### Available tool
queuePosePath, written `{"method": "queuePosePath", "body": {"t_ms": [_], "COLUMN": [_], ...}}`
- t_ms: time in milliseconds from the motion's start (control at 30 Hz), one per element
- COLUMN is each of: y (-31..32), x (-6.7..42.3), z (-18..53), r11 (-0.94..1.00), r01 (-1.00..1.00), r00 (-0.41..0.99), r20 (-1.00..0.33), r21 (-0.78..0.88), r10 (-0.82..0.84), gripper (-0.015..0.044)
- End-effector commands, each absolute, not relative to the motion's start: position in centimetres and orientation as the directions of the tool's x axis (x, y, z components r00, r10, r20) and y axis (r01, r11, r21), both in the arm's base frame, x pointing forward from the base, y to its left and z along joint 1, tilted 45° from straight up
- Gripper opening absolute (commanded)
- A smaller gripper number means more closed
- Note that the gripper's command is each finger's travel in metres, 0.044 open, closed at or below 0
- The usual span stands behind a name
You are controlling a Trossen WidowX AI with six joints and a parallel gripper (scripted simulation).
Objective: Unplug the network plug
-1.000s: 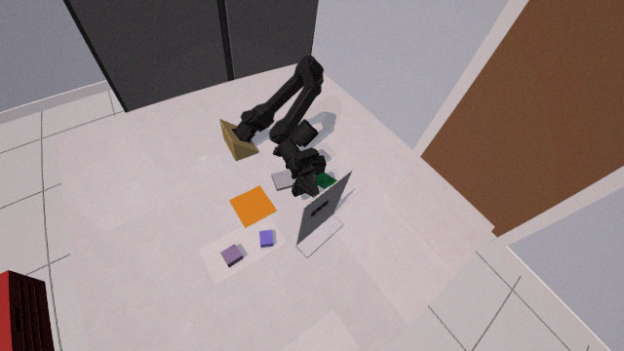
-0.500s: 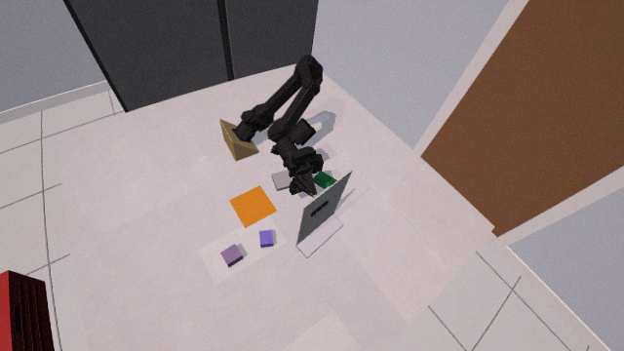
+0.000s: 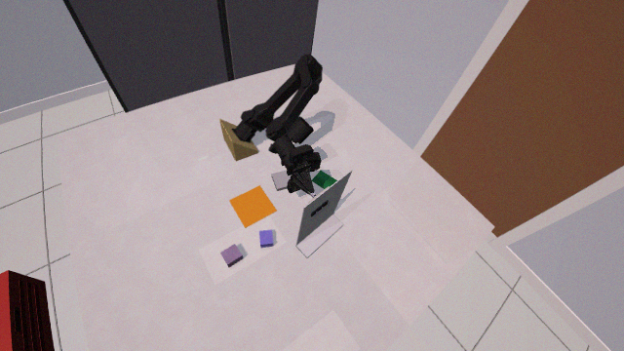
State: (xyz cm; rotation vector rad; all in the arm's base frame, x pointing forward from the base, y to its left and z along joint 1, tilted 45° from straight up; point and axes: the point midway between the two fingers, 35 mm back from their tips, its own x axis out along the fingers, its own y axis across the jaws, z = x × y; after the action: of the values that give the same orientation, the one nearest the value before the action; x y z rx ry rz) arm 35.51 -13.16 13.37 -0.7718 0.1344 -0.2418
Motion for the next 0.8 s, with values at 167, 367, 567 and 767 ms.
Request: {"method": "queuePosePath", "body": {"t_ms": [167, 367, 567, 767], "y": [-13.2, -13.2, -13.2, -13.2], "x": [35.0, 34.6, 34.2, 33.8], "z": [13.4, 13.2, 13.1, 13.0], "r11": [0.687, 0.687, 0.687, 0.686], "r01": [0.168, 0.167, 0.167, 0.167], "r00": [0.964, 0.964, 0.964, 0.964], "r20": [-0.027, -0.028, -0.028, -0.028], "r21": [-0.708, -0.708, -0.708, -0.708], "r10": [-0.264, -0.264, -0.264, -0.264], "gripper": [0.0000, 0.0000, 0.0000, 0.0000]}}
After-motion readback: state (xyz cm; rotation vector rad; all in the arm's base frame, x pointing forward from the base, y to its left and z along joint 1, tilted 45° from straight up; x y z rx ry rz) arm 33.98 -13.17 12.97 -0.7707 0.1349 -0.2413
